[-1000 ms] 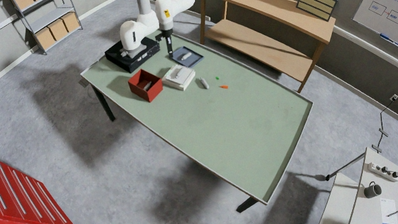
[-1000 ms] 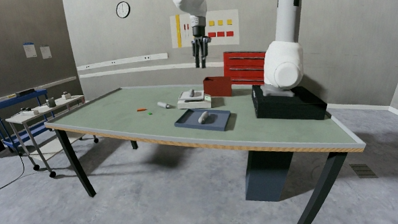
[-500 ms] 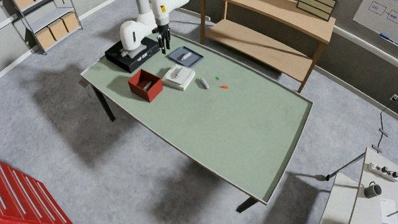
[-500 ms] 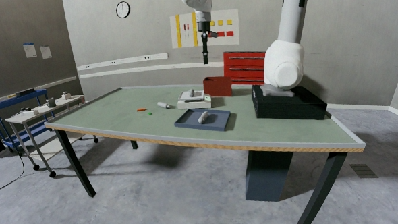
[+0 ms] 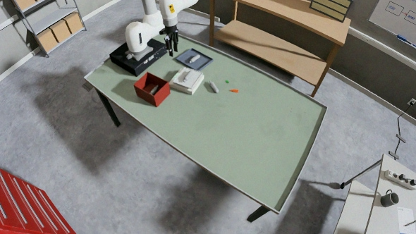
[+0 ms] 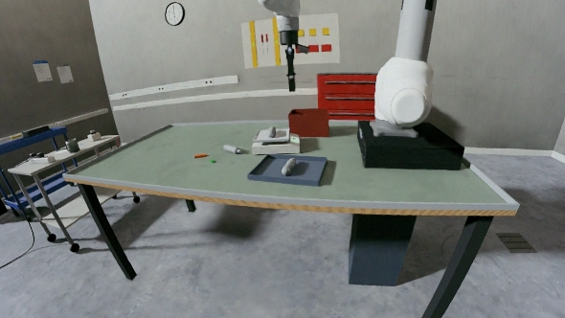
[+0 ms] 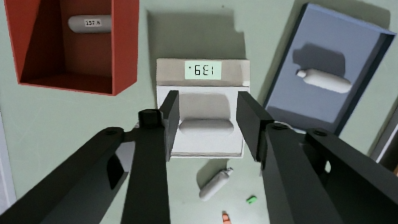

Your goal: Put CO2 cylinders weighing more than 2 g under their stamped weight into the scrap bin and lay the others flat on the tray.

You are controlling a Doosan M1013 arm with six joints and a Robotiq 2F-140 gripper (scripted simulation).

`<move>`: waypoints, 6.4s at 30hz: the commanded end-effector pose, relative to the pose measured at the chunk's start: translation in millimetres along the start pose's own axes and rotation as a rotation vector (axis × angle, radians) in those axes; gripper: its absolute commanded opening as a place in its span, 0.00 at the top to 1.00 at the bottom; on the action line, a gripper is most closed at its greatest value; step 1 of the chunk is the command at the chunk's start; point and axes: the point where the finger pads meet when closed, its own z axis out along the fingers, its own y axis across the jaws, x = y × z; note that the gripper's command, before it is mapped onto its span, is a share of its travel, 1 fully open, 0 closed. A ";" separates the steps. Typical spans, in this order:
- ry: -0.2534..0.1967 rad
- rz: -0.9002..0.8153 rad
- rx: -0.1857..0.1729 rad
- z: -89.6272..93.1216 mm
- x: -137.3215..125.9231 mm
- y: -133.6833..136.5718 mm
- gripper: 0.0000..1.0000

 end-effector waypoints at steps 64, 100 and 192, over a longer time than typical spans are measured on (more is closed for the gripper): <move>-0.001 -1.570 0.001 78.9 -101.5 1.0 0.60; -0.001 -1.571 0.001 178.4 -101.6 0.5 0.60; 0.000 -1.571 0.001 77.8 78.5 -209.7 0.90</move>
